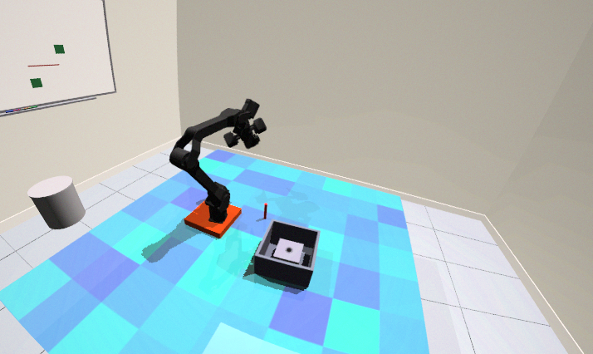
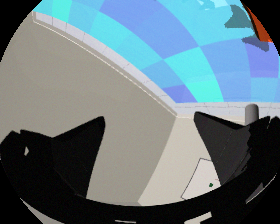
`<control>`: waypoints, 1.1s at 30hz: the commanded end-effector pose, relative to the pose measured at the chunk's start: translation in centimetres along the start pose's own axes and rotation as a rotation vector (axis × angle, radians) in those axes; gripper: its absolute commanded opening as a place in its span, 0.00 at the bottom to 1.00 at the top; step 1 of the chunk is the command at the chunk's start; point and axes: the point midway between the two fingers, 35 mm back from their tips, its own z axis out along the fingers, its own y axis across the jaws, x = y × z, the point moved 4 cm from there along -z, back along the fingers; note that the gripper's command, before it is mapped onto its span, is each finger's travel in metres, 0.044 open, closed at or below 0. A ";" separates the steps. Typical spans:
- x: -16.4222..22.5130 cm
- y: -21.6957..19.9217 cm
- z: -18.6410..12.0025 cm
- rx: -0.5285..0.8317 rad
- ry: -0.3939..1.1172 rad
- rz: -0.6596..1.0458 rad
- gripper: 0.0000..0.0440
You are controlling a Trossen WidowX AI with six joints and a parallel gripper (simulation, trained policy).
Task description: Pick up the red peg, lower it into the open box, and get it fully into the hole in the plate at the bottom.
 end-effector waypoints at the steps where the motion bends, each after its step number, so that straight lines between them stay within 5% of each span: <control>1: -2.7 0.2 0.2 -0.001 -0.124 0.002 1.00; 18: -14.3 -0.1 -2.7 0.187 -0.655 0.019 1.00; 33: -21.4 -2.0 -3.6 0.481 -0.828 0.052 1.00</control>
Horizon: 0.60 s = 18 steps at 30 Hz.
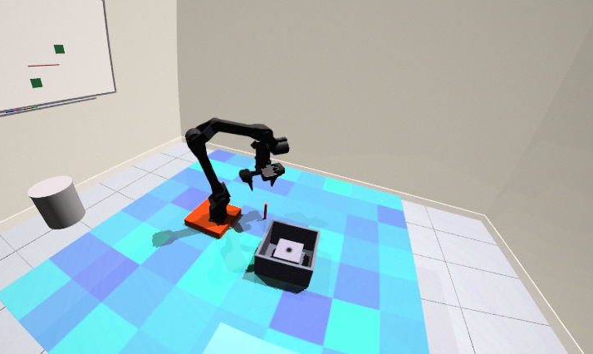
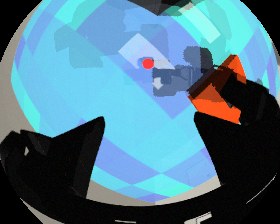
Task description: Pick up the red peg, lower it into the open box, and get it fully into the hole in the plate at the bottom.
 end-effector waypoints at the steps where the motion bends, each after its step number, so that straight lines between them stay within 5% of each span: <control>1: -0.8 -0.2 1.4 0.059 -0.024 -0.019 1.00; 18: -3.0 0.0 8.6 0.148 -0.125 -0.109 1.00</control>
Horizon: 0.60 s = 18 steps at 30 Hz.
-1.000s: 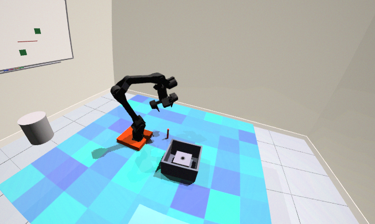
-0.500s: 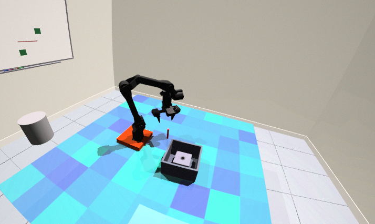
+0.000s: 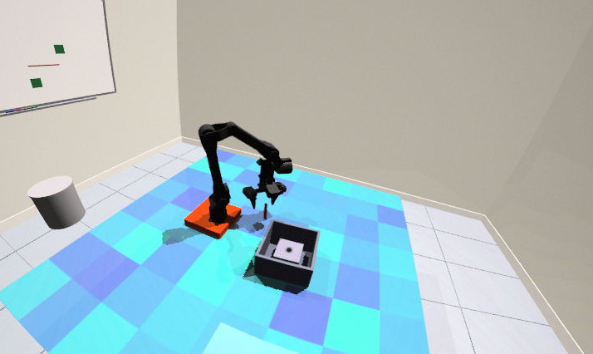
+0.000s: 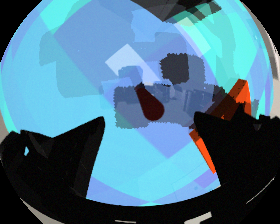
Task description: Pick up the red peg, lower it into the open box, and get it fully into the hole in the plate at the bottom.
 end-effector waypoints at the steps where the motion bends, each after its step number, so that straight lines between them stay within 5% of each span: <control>1: -0.2 -0.1 1.6 0.017 -0.025 -0.024 1.00; 5: -0.4 -0.1 2.9 0.030 -0.044 -0.046 0.93; 18: -0.9 -0.2 5.0 0.106 -0.050 -0.059 0.16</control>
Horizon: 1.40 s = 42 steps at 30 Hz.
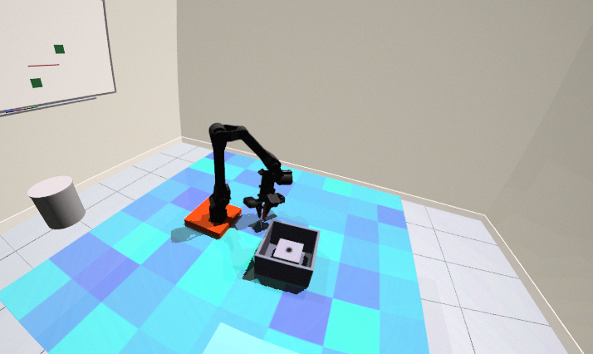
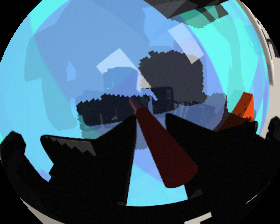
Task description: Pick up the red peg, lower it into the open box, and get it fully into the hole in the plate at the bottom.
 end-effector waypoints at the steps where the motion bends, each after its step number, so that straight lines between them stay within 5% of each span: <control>1: -0.2 -0.1 0.4 0.028 -0.003 -0.009 0.10; 3: -0.2 -0.2 0.5 0.044 -0.004 -0.012 0.00; 25: -6.5 -2.1 -8.8 0.014 -0.234 0.056 0.00; 42: -13.7 -4.0 -10.1 0.002 -0.313 0.264 0.00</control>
